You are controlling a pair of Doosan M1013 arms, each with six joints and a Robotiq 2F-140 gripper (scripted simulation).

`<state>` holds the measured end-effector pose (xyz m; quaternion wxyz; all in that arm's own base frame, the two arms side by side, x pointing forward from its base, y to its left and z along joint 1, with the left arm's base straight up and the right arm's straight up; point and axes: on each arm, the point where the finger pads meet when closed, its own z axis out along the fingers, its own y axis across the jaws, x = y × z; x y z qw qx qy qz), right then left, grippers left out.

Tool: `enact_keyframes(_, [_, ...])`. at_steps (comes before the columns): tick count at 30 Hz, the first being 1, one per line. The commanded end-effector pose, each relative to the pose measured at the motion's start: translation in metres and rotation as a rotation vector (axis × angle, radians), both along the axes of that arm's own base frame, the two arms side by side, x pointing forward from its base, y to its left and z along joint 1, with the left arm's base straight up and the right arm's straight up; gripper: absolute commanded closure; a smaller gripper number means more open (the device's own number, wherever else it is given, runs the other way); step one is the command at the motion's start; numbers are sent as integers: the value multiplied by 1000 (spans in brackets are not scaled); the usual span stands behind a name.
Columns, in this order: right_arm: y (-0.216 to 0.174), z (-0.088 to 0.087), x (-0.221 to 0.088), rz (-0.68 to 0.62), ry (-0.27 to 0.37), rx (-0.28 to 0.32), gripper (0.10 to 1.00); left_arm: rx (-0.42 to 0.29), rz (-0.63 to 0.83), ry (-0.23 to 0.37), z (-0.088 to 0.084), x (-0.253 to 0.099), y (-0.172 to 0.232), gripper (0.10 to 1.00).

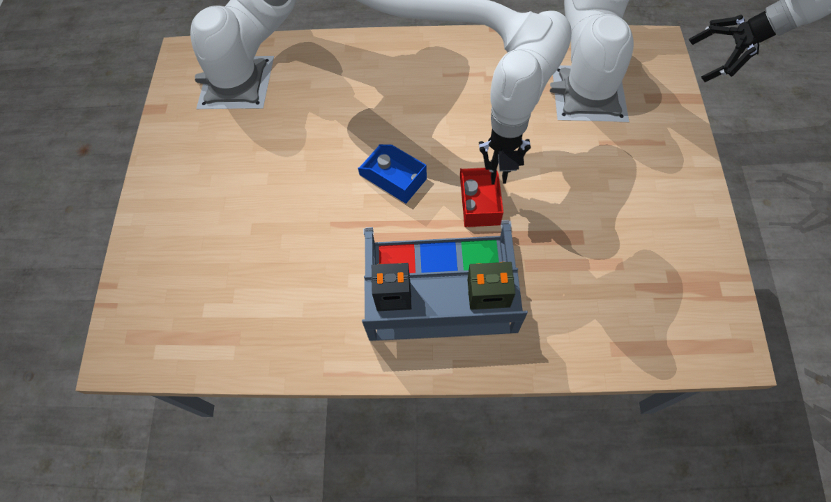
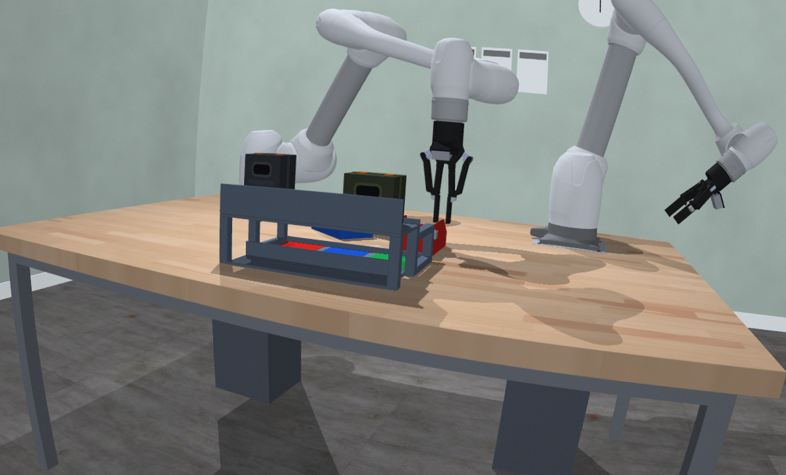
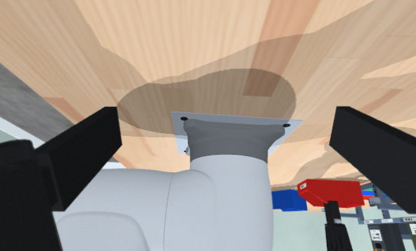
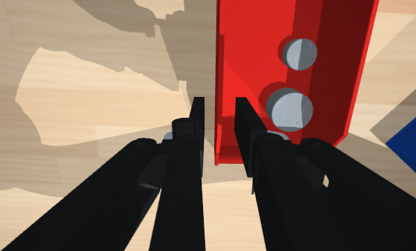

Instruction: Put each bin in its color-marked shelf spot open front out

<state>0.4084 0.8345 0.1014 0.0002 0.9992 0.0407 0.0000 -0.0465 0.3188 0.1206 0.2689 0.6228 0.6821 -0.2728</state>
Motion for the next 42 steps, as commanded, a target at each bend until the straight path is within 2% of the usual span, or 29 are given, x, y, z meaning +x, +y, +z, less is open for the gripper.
enact_keyframes(1, [0,6,0,0,0,2,861,1,0,0,0,0,0,98])
enact_keyframes(29, [0,53,0,0,0,2,861,1,0,0,0,0,0,98])
enact_keyframes(42, [0,67,0,0,0,2,861,1,0,0,0,0,0,98])
